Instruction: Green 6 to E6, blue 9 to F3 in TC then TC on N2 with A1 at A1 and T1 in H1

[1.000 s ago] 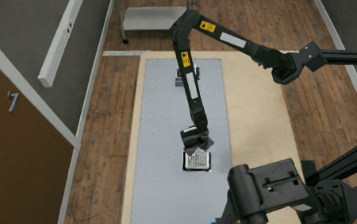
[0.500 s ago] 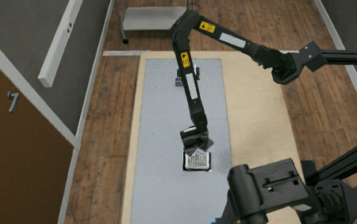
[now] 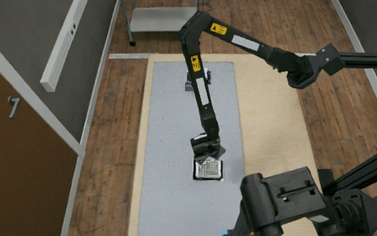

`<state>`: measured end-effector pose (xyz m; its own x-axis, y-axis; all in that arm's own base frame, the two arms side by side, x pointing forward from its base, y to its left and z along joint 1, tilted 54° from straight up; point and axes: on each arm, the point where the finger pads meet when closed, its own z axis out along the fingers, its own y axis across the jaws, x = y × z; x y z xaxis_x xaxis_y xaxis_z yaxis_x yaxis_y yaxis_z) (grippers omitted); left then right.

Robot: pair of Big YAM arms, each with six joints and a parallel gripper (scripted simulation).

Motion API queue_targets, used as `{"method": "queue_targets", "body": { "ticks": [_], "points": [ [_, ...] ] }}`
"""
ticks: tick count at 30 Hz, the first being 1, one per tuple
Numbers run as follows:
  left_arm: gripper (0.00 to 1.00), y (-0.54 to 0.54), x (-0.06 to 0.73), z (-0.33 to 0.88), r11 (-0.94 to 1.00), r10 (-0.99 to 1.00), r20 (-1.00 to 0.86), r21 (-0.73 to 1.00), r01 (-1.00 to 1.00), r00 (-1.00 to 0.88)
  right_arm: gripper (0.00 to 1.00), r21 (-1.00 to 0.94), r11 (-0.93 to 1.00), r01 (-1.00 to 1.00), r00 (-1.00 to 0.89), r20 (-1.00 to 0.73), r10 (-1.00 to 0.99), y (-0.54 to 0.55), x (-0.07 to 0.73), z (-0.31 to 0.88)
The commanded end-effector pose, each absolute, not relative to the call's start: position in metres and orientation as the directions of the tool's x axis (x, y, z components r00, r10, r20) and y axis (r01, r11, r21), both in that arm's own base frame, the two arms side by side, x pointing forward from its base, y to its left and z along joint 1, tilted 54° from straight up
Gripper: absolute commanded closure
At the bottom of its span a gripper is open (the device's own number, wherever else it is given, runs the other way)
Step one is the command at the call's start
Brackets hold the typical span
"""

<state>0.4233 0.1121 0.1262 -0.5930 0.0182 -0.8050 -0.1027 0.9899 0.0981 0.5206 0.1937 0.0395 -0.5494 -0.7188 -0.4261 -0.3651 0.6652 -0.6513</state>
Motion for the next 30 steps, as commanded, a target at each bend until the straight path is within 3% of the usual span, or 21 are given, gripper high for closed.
{"method": "queue_targets", "body": {
  "ticks": [1,30],
  "points": [
    [0.0,0.1119,0.423,0.1266,0.99,0.023,-0.806,0.101,-0.099,-0.592,0.91,-0.655,0.659,-0.37,-0.561,-0.408,-0.72,0.1857,0.5269,0.0272],
    [0.0,0.1119,0.423,0.1266,0.99,0.023,-0.806,0.101,-0.099,-0.592,0.91,-0.655,0.659,-0.37,-0.563,-0.407,-0.72,0.1846,0.5305,0.0238]
  ]
}}
